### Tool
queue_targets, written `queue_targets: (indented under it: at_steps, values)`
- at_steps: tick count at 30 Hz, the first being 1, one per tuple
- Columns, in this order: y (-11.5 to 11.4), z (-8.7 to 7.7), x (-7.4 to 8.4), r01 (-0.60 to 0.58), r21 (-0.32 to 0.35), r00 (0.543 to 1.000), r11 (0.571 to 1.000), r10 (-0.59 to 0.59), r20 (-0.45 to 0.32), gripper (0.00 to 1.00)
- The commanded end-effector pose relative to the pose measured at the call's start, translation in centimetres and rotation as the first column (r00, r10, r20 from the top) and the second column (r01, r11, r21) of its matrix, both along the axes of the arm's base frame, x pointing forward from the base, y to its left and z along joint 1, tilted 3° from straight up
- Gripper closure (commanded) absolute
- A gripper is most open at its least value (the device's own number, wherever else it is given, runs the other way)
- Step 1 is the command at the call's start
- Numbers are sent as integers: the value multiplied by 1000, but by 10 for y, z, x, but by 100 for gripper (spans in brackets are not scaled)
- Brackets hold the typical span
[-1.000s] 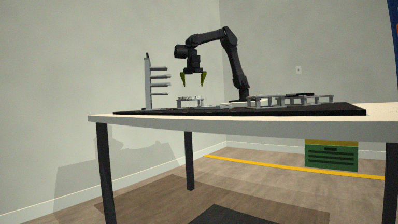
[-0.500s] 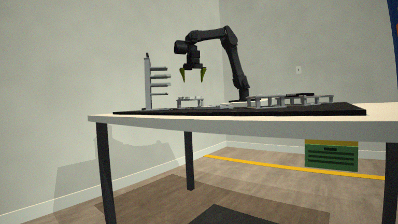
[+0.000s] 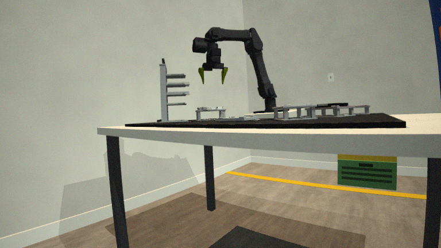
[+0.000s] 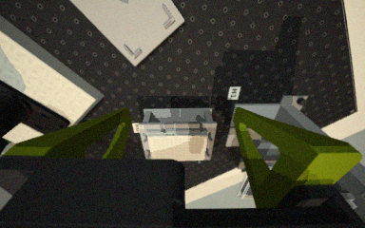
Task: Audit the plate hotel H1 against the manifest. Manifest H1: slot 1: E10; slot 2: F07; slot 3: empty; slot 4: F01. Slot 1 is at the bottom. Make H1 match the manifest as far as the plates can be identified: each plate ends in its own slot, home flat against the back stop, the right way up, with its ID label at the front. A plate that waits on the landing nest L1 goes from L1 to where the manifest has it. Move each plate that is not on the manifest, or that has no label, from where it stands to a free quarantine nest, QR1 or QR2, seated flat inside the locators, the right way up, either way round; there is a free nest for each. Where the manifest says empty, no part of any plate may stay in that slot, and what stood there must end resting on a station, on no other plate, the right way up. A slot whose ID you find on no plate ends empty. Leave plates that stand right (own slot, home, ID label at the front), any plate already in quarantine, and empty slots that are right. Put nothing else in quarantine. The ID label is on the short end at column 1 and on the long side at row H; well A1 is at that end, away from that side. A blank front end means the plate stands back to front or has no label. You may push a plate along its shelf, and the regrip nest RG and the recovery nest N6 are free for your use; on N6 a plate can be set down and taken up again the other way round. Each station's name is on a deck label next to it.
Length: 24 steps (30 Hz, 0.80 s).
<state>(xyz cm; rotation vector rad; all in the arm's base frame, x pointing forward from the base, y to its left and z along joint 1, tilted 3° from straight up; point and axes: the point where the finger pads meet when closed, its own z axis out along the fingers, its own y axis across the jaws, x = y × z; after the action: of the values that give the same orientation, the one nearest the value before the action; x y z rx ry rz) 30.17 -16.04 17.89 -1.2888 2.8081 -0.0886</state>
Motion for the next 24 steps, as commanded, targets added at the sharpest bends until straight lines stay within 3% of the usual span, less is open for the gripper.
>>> queue_targets:
  at_steps: [1, 8, 13, 14, 24]
  values:
    - [3, 9, -6, -1, 6, 1000, 1000, 1, -11, 0]
    - [3, 24, -7, -1, 6, 1000, 1000, 1, -11, 0]
    - [-3, 39, 5, 0, -22, 999, 1000, 1, 40, 0]
    - [4, 38, -8, -1, 11, 1000, 1000, 1, -21, 0]
    - [4, 56, -9, -1, 11, 1000, 1000, 1, -21, 0]
